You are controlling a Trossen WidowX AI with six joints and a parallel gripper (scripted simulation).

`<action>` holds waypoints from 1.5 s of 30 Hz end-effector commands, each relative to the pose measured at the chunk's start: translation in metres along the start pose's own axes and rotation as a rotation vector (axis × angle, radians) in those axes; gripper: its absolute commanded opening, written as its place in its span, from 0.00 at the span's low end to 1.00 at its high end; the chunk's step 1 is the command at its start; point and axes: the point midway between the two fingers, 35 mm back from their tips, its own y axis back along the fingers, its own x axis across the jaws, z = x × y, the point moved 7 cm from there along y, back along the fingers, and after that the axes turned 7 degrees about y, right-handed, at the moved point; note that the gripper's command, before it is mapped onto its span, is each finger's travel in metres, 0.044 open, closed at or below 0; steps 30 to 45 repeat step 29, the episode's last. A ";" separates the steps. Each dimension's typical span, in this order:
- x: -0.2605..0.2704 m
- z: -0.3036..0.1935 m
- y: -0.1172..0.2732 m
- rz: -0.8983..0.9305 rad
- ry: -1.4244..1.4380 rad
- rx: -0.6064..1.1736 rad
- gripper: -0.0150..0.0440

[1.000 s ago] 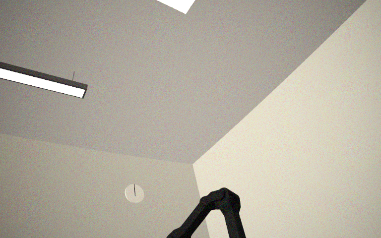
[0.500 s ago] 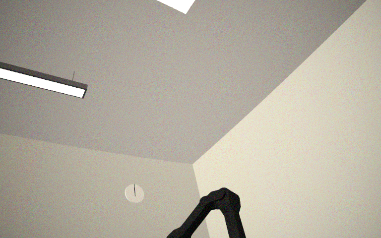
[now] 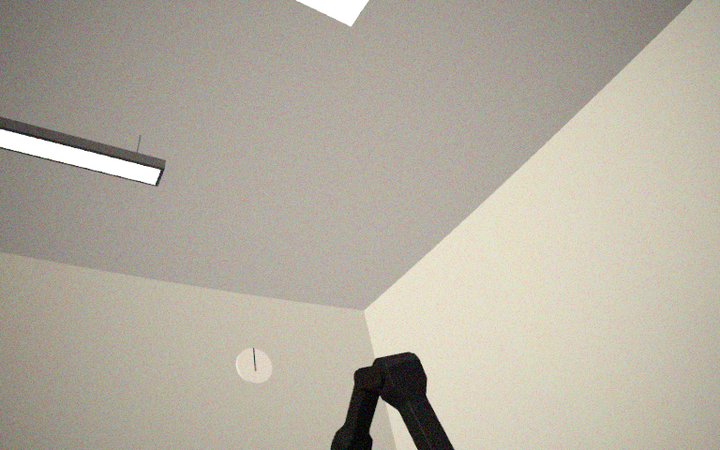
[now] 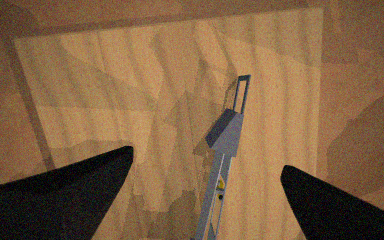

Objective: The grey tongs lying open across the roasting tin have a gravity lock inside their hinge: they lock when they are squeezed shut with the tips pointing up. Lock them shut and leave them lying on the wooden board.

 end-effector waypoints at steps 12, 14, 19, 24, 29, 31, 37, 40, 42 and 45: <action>-0.010 0.055 0.055 0.068 -0.027 0.009 1.00; -0.012 0.059 0.062 0.096 -0.036 0.006 1.00; -0.016 0.066 0.079 0.170 -0.053 -0.012 1.00; -0.017 0.062 0.085 0.179 -0.056 -0.049 1.00; -0.025 0.040 0.113 0.221 -0.076 -0.224 1.00; -0.025 0.040 0.113 0.221 -0.076 -0.224 1.00; -0.025 0.040 0.113 0.221 -0.076 -0.224 1.00; -0.025 0.040 0.113 0.221 -0.076 -0.224 1.00; -0.025 0.040 0.113 0.221 -0.076 -0.224 1.00; -0.025 0.040 0.113 0.221 -0.076 -0.224 1.00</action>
